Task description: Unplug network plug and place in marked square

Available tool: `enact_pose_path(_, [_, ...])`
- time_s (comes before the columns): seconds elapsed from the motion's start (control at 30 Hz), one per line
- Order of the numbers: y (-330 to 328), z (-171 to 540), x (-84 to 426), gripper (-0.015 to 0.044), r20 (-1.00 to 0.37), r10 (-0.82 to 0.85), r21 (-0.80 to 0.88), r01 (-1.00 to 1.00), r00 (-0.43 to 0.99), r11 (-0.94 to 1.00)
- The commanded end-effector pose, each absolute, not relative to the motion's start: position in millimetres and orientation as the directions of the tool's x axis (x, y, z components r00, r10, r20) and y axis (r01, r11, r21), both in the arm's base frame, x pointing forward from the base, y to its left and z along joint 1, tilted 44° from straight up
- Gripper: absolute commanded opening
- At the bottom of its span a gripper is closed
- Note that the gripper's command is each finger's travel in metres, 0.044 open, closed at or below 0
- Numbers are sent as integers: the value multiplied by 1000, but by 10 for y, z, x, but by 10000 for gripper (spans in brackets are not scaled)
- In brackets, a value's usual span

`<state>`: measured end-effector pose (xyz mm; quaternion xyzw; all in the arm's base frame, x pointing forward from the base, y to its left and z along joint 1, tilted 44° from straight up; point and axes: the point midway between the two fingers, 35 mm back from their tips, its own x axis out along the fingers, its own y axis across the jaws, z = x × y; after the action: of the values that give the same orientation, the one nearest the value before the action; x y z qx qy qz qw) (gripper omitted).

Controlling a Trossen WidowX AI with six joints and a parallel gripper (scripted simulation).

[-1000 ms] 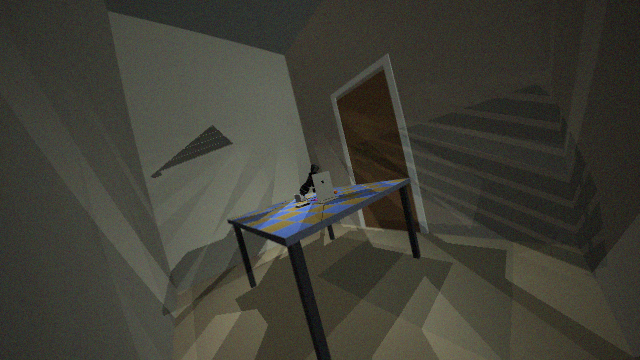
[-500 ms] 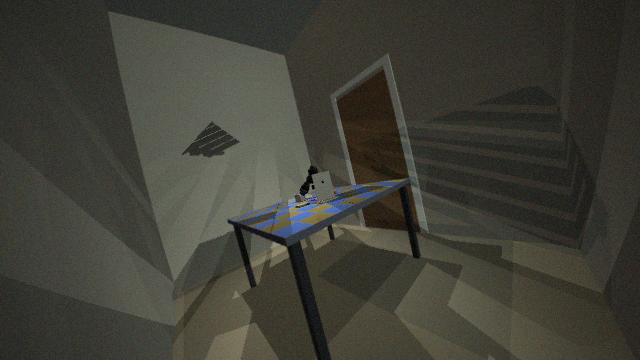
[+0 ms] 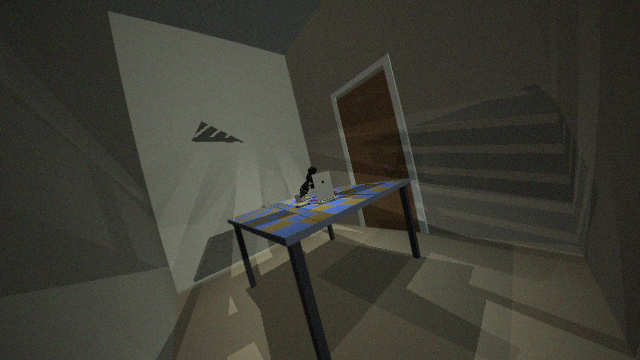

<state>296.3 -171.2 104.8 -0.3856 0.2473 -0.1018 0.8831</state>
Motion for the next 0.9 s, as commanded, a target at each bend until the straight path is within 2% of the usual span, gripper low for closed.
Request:
enact_pose_path(0.0, [-1665,966,2954,0,-413,-316,-734,-106,855,671])
enact_pose_path(0.43, [-1403,633,2815,0,-591,-81,-664,-426,803,614])
enact_pose_path(0.87, [-1078,499,2606,0,-661,174,-566,-637,730,523])
